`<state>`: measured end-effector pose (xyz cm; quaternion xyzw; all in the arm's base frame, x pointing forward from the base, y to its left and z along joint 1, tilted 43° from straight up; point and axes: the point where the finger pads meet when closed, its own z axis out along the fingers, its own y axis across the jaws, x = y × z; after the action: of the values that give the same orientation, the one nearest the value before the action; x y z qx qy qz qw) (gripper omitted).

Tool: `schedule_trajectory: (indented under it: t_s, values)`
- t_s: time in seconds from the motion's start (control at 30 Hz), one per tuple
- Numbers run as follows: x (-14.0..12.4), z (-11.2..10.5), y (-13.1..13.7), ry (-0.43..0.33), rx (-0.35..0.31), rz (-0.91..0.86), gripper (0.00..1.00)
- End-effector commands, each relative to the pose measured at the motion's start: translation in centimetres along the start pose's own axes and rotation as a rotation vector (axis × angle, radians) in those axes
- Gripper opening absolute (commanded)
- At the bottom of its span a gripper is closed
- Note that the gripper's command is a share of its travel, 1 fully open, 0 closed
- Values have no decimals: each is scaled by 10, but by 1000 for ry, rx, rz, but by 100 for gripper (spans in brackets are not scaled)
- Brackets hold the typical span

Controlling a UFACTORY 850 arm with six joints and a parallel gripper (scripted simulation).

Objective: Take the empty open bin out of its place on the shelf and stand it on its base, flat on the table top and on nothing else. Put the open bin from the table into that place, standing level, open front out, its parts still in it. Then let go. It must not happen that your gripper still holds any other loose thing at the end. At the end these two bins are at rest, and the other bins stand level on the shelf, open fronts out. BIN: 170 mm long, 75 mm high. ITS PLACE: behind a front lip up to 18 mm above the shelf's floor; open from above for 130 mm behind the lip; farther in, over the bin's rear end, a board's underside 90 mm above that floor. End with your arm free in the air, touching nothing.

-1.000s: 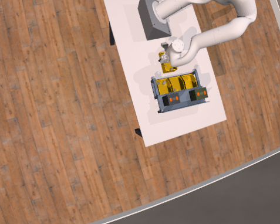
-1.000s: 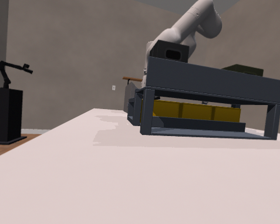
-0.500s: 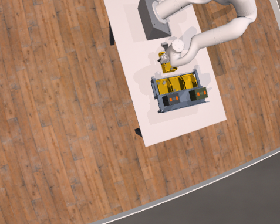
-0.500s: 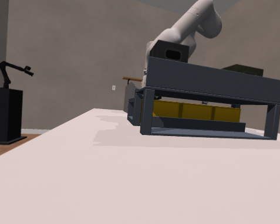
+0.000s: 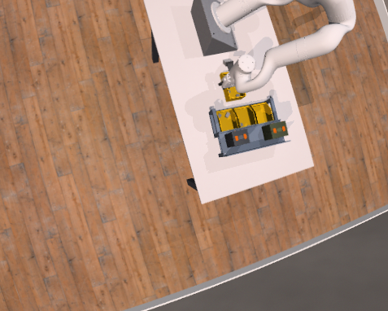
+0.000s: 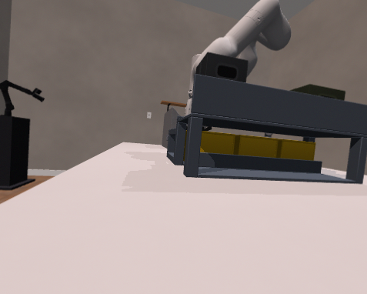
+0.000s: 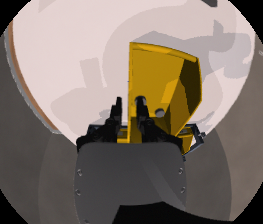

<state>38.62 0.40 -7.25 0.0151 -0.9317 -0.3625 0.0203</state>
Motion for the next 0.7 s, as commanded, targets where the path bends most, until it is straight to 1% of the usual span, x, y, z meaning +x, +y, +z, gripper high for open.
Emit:
schedule_trajectory:
  t_s: [0.0, 0.67]
  values:
    - [-1, -1, 0, -1, 1, 0, 26]
    - [-1, -5, 0, -1, 1, 0, 26]
